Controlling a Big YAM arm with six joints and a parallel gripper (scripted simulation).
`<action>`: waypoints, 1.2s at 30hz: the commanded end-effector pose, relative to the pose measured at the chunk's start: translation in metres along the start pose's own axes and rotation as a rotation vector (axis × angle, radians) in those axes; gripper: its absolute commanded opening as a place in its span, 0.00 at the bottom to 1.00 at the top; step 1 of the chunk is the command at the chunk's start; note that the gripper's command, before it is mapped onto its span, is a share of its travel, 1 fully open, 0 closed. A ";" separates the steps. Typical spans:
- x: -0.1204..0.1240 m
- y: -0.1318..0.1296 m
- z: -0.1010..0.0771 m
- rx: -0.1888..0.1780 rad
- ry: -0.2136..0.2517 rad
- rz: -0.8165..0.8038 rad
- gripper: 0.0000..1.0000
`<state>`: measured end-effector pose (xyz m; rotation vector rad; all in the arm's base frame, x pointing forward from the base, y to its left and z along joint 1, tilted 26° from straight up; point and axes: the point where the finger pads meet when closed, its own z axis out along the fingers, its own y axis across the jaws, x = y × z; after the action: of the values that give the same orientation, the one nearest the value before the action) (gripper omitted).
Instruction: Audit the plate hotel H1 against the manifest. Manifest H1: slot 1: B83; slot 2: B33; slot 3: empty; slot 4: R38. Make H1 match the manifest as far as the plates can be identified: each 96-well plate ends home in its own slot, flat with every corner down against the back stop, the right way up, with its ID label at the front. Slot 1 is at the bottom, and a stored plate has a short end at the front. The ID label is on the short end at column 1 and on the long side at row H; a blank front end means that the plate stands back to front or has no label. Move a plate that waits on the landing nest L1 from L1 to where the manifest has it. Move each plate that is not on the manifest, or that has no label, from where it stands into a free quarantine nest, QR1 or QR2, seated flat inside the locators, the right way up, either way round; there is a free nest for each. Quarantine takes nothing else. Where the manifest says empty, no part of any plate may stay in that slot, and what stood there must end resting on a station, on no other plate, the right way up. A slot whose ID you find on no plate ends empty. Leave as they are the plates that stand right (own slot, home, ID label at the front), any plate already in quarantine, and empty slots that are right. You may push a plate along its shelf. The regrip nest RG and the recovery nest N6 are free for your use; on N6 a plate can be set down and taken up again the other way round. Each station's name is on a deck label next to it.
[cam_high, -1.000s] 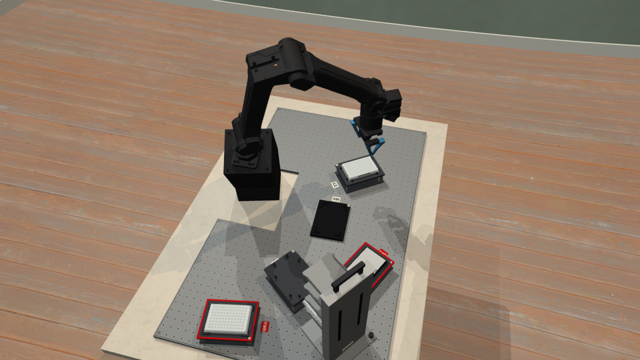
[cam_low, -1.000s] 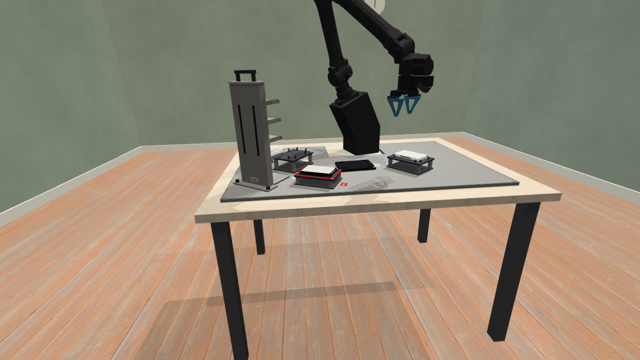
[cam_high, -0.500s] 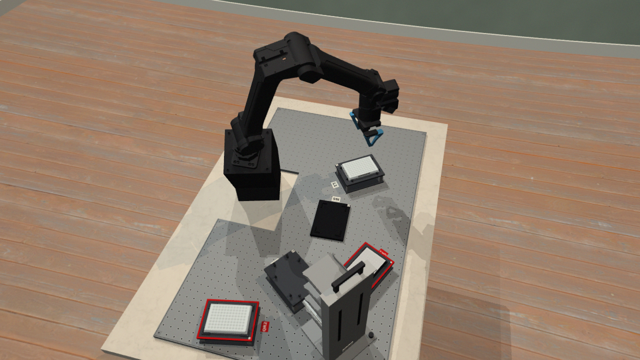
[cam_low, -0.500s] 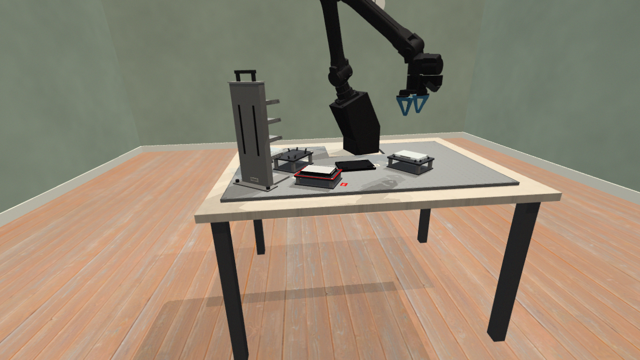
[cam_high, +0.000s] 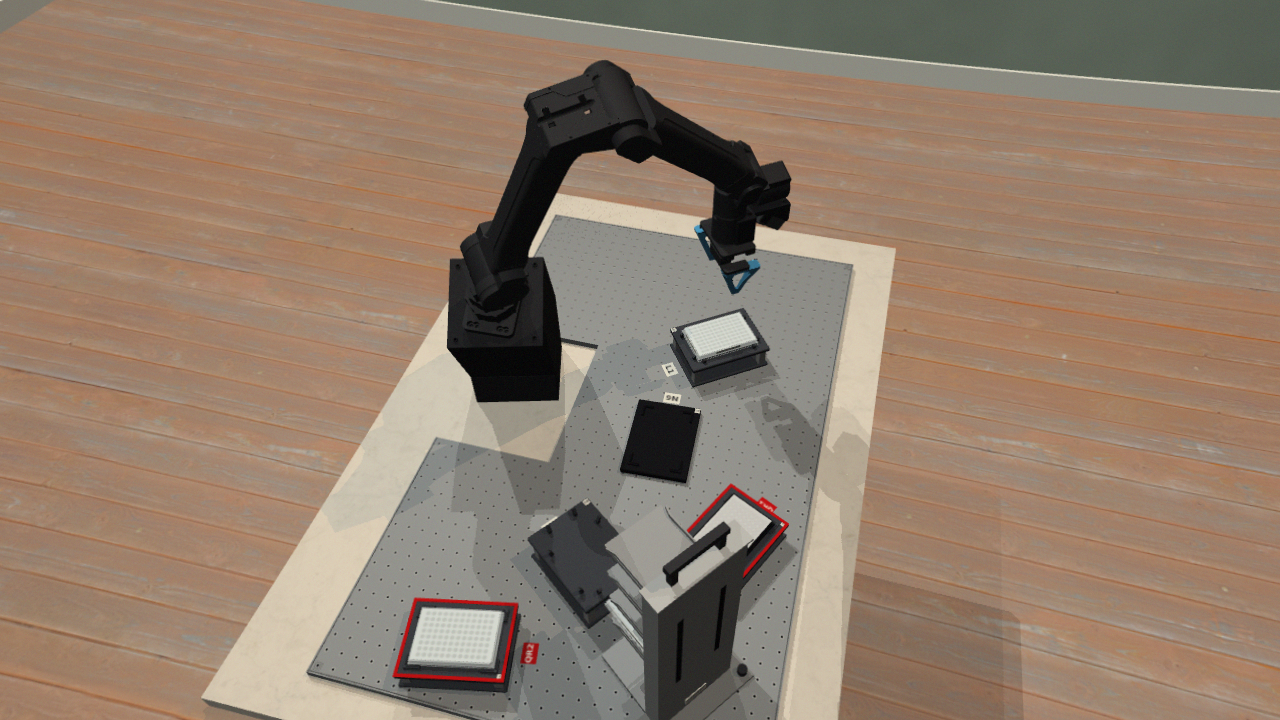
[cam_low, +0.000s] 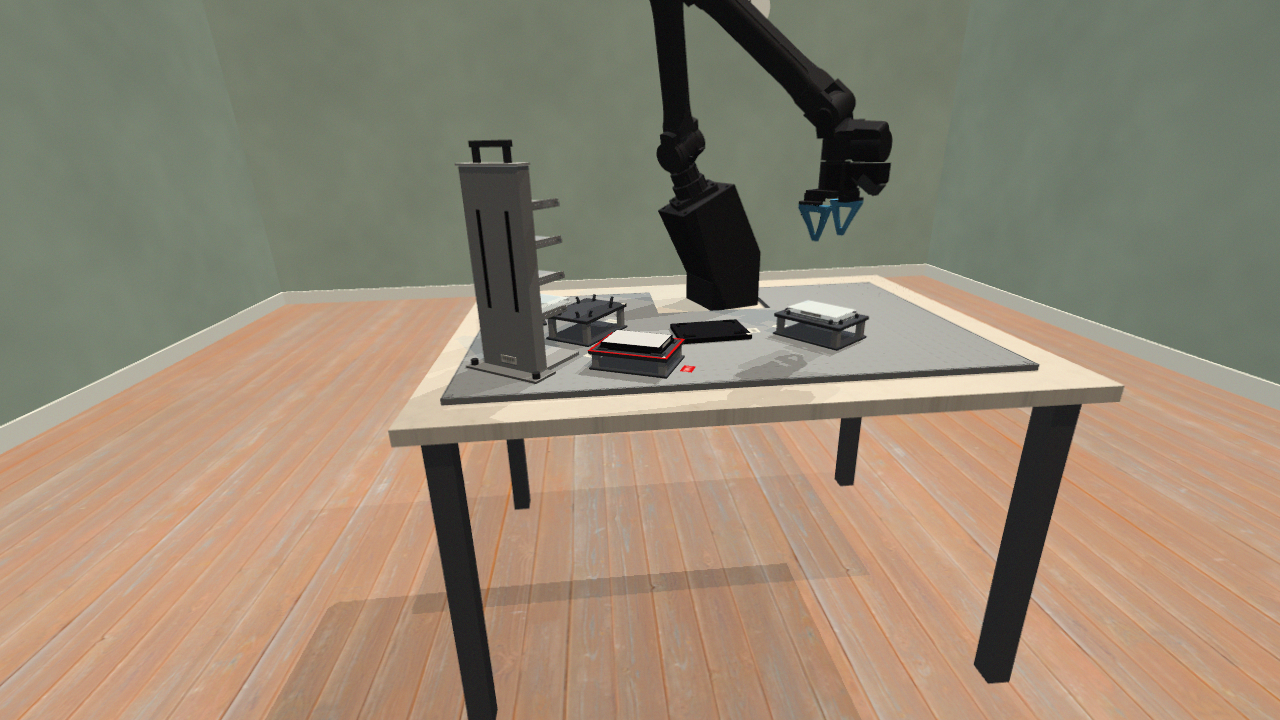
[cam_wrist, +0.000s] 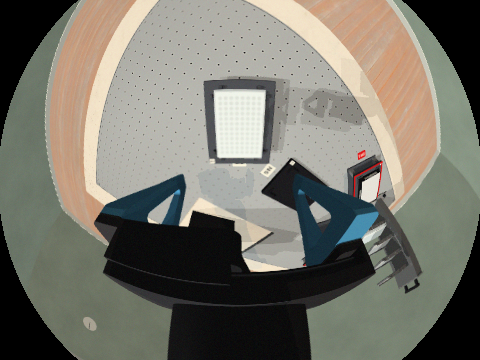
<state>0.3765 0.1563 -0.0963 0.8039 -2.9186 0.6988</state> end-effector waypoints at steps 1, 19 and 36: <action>-0.003 -0.003 0.014 -0.001 -0.007 0.003 1.00; -0.003 -0.003 0.067 0.000 -0.008 0.003 1.00; -0.014 -0.002 0.089 0.001 -0.033 0.009 1.00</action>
<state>0.3848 0.1147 -0.1839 0.7963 -2.9192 0.6973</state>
